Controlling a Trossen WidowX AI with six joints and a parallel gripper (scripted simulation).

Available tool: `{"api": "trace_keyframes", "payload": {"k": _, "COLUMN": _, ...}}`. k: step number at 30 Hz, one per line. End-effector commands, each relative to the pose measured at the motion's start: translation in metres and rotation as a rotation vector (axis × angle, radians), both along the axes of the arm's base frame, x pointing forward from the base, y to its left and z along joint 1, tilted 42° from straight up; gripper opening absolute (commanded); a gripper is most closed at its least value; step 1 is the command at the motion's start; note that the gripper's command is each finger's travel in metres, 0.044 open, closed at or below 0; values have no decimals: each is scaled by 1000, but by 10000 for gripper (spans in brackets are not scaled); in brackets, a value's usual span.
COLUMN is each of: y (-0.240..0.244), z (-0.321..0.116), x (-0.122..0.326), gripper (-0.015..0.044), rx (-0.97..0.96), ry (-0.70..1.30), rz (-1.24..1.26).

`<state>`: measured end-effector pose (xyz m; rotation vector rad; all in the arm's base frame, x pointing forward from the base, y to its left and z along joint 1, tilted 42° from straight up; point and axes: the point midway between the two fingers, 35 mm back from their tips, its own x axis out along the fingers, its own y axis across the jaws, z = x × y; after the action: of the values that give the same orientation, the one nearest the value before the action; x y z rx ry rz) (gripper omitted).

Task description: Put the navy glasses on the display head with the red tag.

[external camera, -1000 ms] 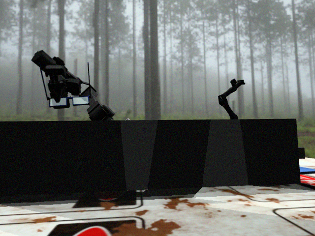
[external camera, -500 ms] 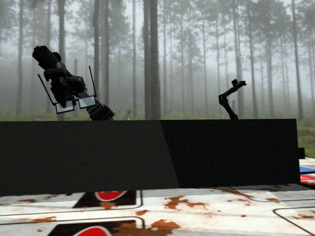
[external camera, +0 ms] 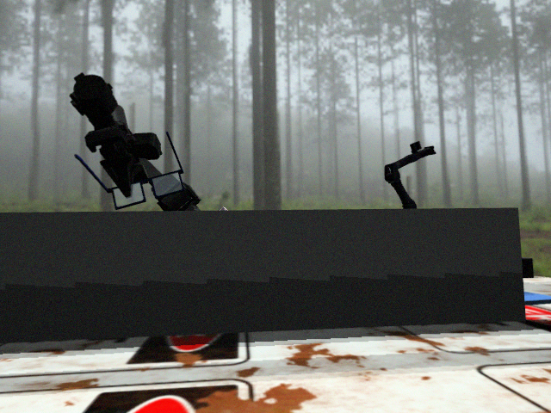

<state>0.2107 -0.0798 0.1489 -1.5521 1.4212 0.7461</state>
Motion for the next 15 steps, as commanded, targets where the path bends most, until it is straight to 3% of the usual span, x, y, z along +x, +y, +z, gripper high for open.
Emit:
{"api": "trace_keyframes", "payload": {"k": 1, "y": 4, "z": -10, "x": 7, "gripper": 0, "rx": -9, "ry": 31, "rz": -54}}
{"api": "trace_keyframes", "payload": {"k": 15, "y": 18, "z": -46, "x": 21, "gripper": 0, "rx": -80, "ry": 113, "rz": -202}}
